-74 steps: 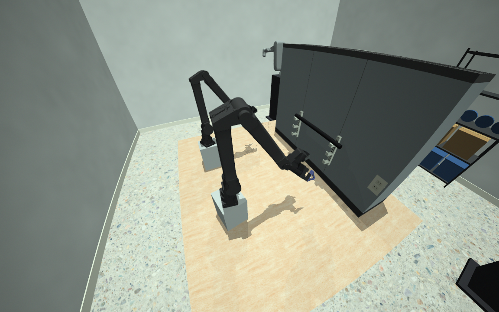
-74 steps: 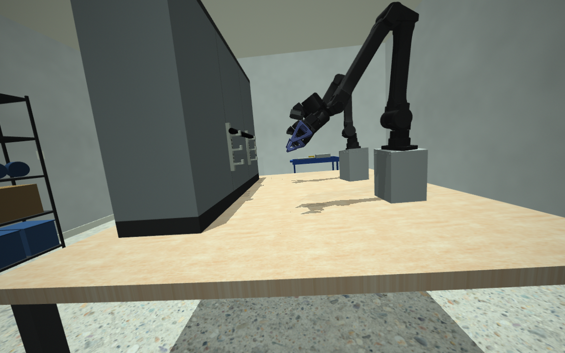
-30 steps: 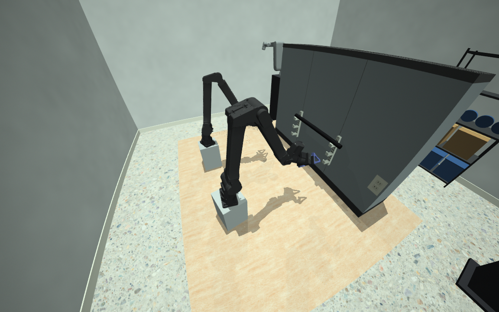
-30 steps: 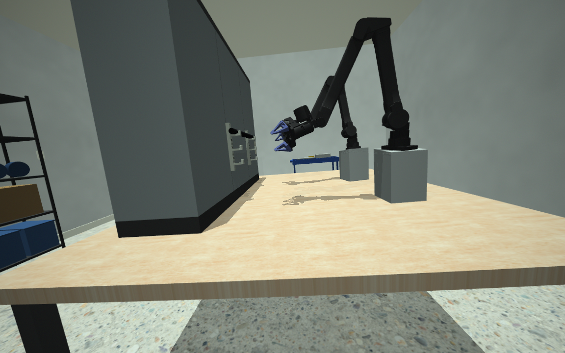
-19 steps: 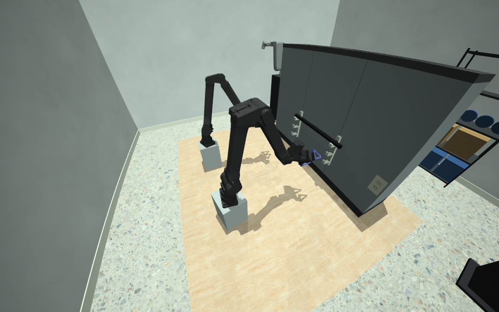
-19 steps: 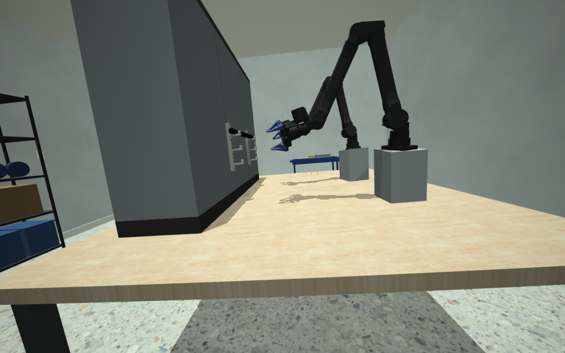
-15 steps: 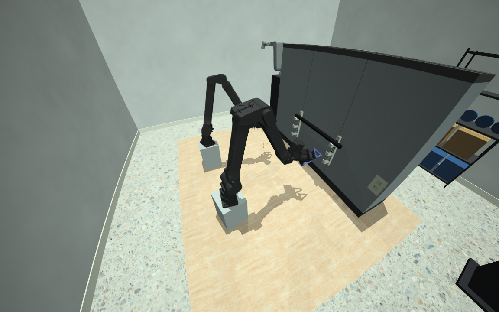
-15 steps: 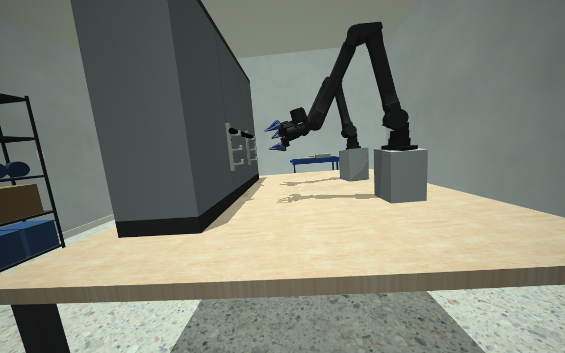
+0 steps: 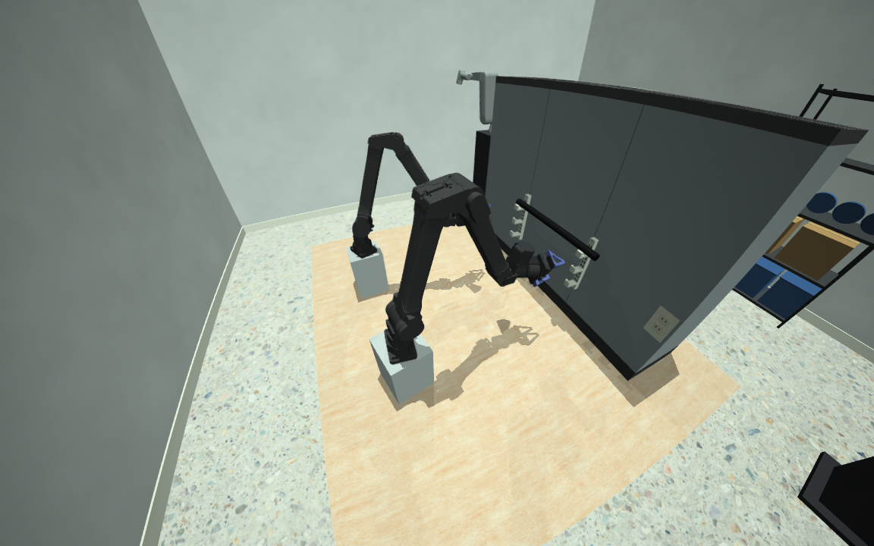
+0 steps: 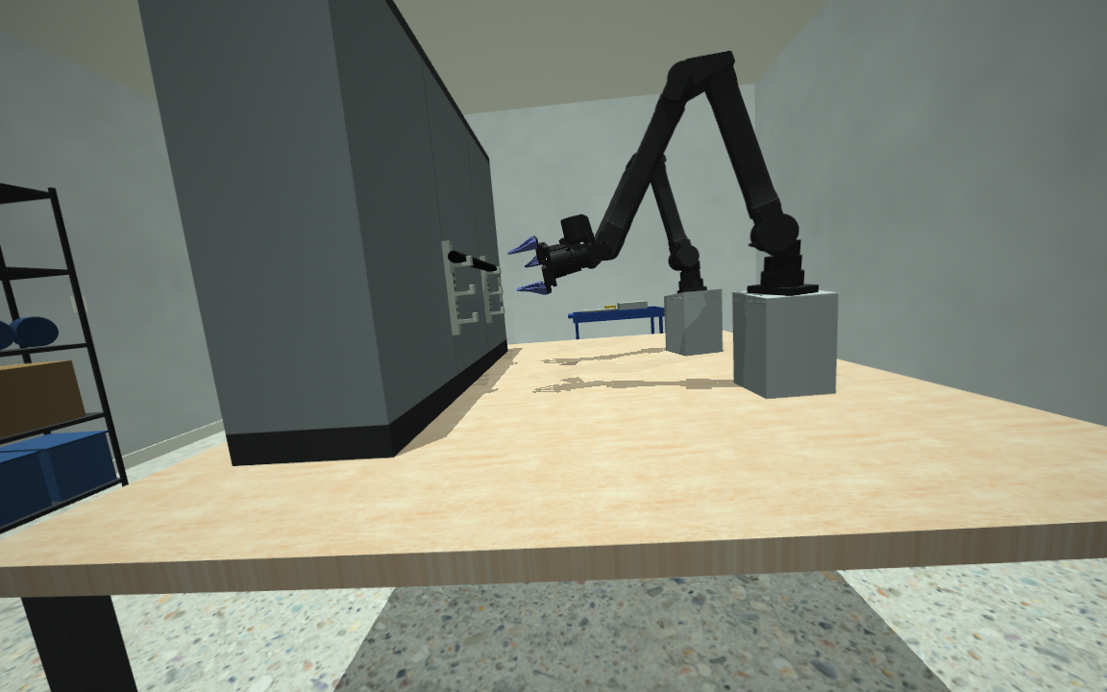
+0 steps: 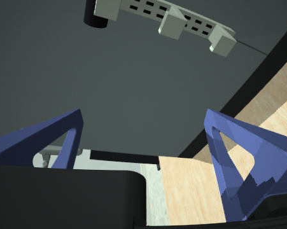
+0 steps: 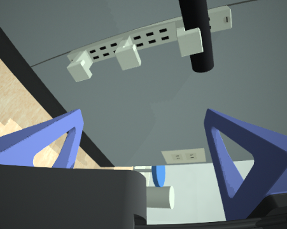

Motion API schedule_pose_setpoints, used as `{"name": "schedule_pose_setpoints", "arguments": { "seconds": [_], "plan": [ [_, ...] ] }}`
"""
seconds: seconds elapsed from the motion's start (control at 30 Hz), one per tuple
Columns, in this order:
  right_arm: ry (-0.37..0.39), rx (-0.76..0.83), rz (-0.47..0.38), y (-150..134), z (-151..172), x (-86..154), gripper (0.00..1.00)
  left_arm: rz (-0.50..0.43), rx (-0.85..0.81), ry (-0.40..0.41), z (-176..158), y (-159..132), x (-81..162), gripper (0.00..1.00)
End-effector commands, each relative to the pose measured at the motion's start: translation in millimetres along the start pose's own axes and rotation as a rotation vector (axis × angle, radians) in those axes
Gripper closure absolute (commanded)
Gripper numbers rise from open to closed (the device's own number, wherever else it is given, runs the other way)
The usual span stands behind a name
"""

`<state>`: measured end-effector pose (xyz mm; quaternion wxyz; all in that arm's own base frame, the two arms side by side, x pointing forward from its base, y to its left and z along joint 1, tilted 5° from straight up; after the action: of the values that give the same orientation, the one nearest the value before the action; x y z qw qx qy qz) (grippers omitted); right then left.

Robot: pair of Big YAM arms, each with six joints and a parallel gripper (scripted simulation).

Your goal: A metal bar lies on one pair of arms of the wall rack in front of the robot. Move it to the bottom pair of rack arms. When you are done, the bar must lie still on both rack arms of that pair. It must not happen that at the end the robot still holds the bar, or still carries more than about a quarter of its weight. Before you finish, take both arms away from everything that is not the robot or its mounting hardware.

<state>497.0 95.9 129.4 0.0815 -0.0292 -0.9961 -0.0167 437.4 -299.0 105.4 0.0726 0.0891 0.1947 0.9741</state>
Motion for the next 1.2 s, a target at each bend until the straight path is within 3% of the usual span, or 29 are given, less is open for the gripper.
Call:
{"name": "schedule_pose_setpoints", "arguments": {
  "seconds": [0.0,0.8,1.17],
  "plan": [
    [-0.085,0.055,-0.035,19,-20,-15,0.00,-0.066,-0.041,0.055,9,32,-15,0.00],
    [-0.203,0.318,-0.126,46,-35,-46,0.00,-0.221,-0.319,0.089,-6,102,-50,0.00],
    [-0.203,0.318,-0.126,46,-35,-46,0.00,-0.221,-0.319,0.089,-6,102,-50,0.00]
  ]
}}
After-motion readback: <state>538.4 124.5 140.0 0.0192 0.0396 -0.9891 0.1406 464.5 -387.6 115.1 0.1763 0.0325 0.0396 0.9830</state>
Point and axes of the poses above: on each arm, the point where the finger pads meet when closed, its own x axis back along the fingers, its own z axis across the jaws, y = z × x, the point moved 10 cm from there along x, back along the fingers, and after that the axes turned 11 degrees about x, right-handed, at the moved point
